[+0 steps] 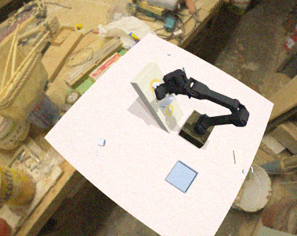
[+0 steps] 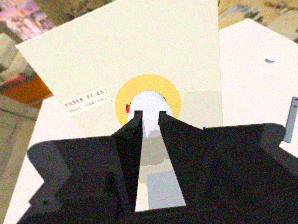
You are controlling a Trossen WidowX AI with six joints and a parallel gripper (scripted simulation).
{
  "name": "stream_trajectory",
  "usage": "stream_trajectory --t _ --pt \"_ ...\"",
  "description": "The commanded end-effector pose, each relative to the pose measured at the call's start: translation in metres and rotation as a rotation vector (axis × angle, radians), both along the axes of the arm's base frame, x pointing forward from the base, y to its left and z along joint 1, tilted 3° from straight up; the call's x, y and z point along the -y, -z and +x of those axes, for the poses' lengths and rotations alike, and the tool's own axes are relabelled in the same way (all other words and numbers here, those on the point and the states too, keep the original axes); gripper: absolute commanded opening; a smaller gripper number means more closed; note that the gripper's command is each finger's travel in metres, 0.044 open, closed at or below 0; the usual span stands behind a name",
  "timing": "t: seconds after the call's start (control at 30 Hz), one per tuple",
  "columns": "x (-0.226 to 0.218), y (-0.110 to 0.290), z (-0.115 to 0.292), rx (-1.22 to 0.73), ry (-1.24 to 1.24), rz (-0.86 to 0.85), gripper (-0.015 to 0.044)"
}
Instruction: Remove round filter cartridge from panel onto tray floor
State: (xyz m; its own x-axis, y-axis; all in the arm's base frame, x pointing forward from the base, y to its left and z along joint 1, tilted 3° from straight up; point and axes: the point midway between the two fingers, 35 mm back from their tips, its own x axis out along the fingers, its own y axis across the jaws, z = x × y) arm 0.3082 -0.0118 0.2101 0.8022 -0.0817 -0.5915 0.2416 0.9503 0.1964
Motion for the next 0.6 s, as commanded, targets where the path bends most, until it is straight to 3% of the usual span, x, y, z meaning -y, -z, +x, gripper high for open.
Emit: stream_trajectory --t 0.0,0.3,0.57 --pt "-0.002 -0.012 -0.014 0.004 -0.002 0.001 0.0000" --pt "-0.004 -0.024 -0.033 0.004 -0.001 0.000 0.0000" --pt "-0.004 -0.005 -0.045 0.003 -0.001 0.000 0.0000"
